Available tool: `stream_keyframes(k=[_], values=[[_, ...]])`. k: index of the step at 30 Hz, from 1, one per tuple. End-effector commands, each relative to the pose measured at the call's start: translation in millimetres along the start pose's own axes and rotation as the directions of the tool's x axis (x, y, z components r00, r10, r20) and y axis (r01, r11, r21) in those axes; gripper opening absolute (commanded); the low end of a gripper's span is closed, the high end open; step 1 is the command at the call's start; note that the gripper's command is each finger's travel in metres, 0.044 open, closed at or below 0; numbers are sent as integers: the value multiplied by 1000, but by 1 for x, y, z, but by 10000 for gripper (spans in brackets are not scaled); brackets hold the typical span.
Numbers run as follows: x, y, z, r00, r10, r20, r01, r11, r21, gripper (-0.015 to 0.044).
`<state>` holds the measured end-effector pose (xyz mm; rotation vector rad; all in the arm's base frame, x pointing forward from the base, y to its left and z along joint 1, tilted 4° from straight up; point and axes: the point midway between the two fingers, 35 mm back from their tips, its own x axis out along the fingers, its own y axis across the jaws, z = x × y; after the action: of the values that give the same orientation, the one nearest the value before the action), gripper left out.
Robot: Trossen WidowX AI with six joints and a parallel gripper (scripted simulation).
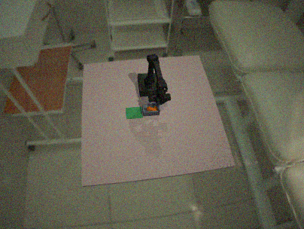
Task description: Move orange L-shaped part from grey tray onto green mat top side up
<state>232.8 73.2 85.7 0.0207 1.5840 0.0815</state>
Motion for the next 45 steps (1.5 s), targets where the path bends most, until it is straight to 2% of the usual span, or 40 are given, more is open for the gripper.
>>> stream_keyframes(k=[1, 23, 27, 29, 33, 38, 44, 45], values=[[0, 0, 0, 1000, 0, 0, 0, 1000, 0, 180], [0, 0, 0, 1000, 0, 0, 0, 1000, 0, 180], [0, -6, 2, 1000, -1, 1, 1, 991, -131, 280], [-1, -13, 4, 1000, -2, 2, 2, 963, -268, 280], [-1, -28, 8, 1000, -4, 5, 6, 833, -554, 280], [-3, -47, 11, 1000, -7, 8, 11, 554, -832, 280], [-4, -71, 13, 1000, -11, 11, 12, 110, -994, 280], [-4, -74, 13, 1000, -11, 11, 12, 67, -998, 280]])
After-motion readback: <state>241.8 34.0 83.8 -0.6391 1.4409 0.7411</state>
